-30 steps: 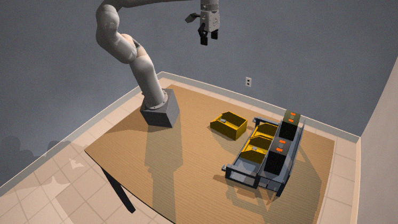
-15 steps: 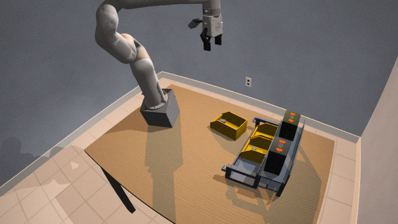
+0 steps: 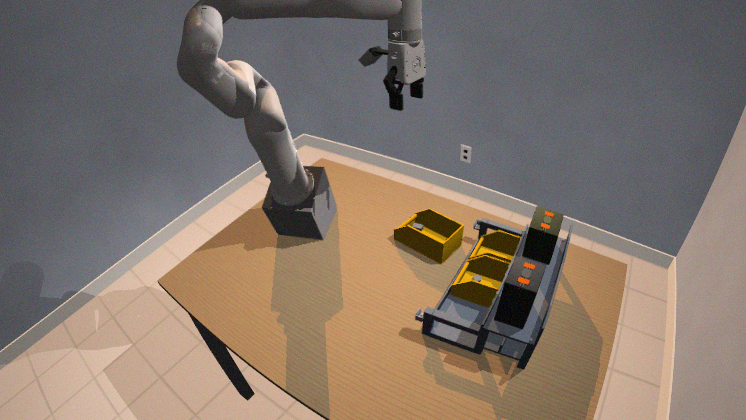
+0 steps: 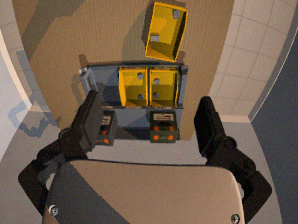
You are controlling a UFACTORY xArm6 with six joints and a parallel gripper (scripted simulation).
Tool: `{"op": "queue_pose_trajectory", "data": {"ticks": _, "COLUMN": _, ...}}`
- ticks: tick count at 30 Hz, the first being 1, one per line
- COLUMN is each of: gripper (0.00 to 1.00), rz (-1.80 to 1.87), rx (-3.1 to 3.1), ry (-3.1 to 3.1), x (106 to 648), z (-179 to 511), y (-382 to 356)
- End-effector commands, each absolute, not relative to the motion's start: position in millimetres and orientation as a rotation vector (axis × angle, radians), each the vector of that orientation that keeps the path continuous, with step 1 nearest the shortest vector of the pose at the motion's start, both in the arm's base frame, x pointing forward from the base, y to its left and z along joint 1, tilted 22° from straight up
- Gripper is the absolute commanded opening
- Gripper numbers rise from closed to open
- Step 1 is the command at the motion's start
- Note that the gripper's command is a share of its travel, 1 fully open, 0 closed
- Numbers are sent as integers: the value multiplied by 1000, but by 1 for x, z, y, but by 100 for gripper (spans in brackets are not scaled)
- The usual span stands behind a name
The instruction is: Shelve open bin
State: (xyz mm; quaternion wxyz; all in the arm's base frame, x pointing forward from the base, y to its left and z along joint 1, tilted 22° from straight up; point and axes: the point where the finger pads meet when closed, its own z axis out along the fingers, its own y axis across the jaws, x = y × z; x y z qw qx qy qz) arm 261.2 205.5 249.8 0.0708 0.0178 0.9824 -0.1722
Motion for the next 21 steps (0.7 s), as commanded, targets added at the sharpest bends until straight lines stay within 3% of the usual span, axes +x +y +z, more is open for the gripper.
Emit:
{"op": "queue_pose_trajectory", "data": {"ticks": 1, "gripper": 100, "rz": -514, "rx": 55, "ry": 2953, "x": 276, "z": 243, "y": 196}}
{"op": "queue_pose_trajectory", "data": {"ticks": 4, "gripper": 100, "rz": -515, "rx": 55, "ry": 2953, "x": 299, "z": 230, "y": 181}}
{"op": "queue_pose_trajectory", "data": {"ticks": 16, "gripper": 100, "rz": -515, "rx": 55, "ry": 2953, "x": 299, "z": 230, "y": 181}}
{"op": "queue_pose_trajectory", "data": {"ticks": 21, "gripper": 100, "rz": -515, "rx": 55, "ry": 2952, "x": 336, "z": 209, "y": 155}}
